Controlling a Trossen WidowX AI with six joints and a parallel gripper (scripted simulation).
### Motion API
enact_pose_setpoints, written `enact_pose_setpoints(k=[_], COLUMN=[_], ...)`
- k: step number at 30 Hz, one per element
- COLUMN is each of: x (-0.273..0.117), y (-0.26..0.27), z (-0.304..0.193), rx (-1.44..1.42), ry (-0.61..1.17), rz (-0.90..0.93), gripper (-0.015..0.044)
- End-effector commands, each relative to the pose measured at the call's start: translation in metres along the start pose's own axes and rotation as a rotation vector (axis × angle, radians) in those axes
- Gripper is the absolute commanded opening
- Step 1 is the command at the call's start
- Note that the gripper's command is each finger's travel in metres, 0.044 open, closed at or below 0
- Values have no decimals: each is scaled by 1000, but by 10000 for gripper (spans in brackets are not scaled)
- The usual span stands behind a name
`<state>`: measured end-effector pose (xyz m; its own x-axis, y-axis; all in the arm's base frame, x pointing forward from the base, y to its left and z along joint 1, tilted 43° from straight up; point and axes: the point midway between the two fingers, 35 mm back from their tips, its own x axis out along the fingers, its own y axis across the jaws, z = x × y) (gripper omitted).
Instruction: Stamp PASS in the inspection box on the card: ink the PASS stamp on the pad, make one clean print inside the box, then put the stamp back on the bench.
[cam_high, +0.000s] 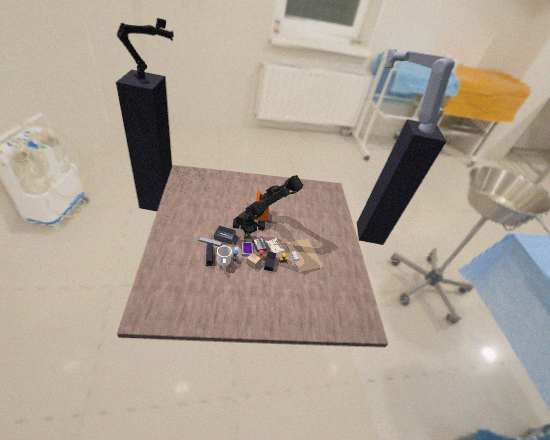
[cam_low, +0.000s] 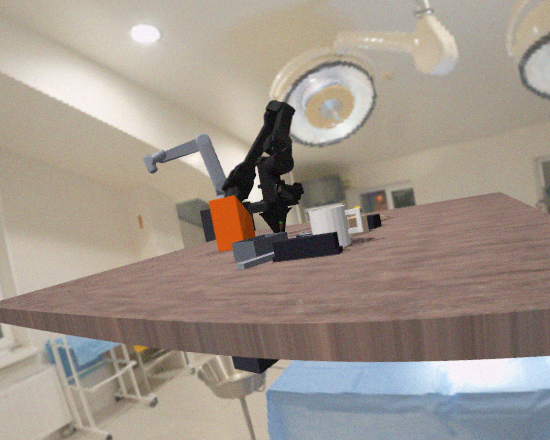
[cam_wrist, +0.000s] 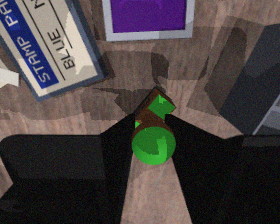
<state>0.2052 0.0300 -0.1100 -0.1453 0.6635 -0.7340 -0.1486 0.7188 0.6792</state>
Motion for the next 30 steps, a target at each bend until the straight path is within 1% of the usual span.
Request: enact_pose_setpoints(k=[1,30], x=[-3,-16], y=[-2,-2], z=[1,2], rx=[-4,-3], ry=[-1,-2], rz=[-6,-7], gripper=[0,0])
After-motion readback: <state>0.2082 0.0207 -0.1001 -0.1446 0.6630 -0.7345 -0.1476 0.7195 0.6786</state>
